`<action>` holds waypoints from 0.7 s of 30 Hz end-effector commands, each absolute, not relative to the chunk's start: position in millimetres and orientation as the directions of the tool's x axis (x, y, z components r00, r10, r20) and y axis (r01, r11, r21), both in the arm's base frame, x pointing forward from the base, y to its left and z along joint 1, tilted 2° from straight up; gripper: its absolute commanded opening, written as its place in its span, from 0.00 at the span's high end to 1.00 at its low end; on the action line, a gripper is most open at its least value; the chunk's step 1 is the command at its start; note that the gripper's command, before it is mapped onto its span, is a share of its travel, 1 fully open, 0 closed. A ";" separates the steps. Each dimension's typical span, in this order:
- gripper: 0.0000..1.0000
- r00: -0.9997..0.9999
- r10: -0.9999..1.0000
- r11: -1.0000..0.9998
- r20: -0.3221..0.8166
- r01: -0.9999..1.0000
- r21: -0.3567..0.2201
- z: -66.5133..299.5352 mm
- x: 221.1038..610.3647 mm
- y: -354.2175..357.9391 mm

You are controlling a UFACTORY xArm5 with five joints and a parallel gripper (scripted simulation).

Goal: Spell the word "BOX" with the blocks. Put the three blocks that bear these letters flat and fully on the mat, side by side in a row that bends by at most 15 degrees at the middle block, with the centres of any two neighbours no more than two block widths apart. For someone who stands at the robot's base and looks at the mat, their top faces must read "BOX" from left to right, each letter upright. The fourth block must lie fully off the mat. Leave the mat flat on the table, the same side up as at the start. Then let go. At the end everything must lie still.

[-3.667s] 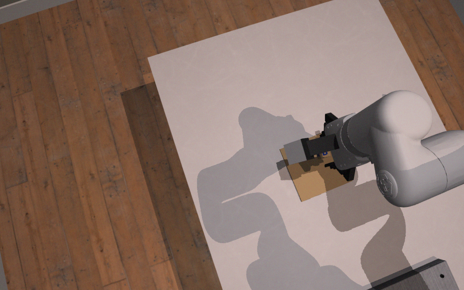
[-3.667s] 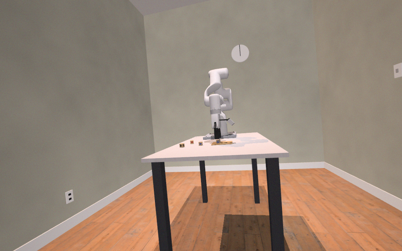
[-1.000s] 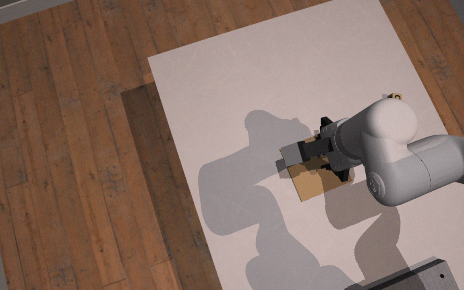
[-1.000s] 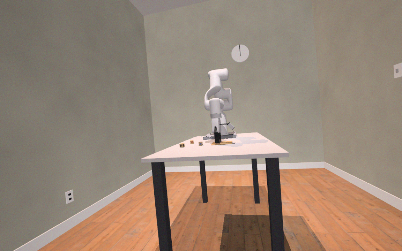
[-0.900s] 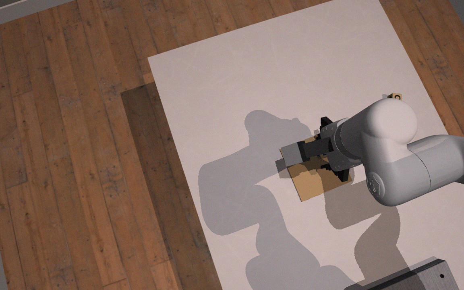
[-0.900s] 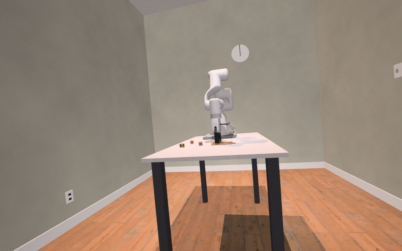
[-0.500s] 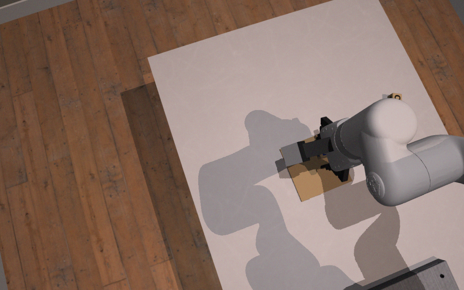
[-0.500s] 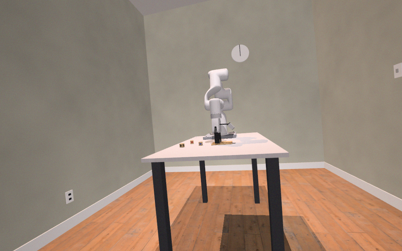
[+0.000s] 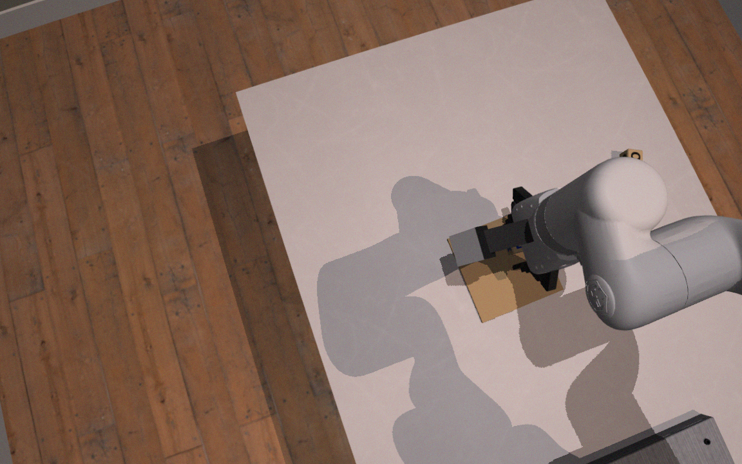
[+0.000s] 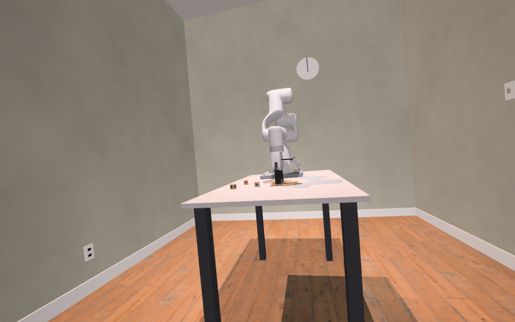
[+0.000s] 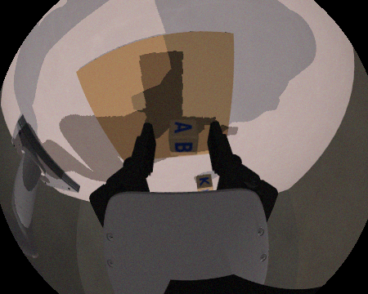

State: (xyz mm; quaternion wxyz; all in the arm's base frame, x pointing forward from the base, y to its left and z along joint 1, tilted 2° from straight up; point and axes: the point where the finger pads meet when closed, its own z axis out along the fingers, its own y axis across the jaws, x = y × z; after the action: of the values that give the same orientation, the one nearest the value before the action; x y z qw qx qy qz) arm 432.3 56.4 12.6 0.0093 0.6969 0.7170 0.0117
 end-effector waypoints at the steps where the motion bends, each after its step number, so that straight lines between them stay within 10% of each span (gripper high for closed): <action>1: 0.37 -0.029 1.000 0.028 0.003 0.999 0.033 13.7 433.5 56.6; 2: 0.58 -0.029 1.000 0.028 0.003 0.999 0.033 13.7 433.5 56.6; 18: 0.58 -0.029 1.000 0.028 0.003 0.999 0.033 13.7 433.5 56.6; 19: 0.79 -0.029 1.000 0.028 0.003 0.999 0.033 13.7 433.5 56.6; 21: 0.79 -0.029 1.000 0.028 0.003 0.999 0.033 13.7 433.5 56.6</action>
State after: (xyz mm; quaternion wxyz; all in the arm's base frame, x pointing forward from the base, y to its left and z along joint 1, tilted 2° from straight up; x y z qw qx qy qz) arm 432.3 56.4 12.6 0.0093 0.6969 0.7170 0.0117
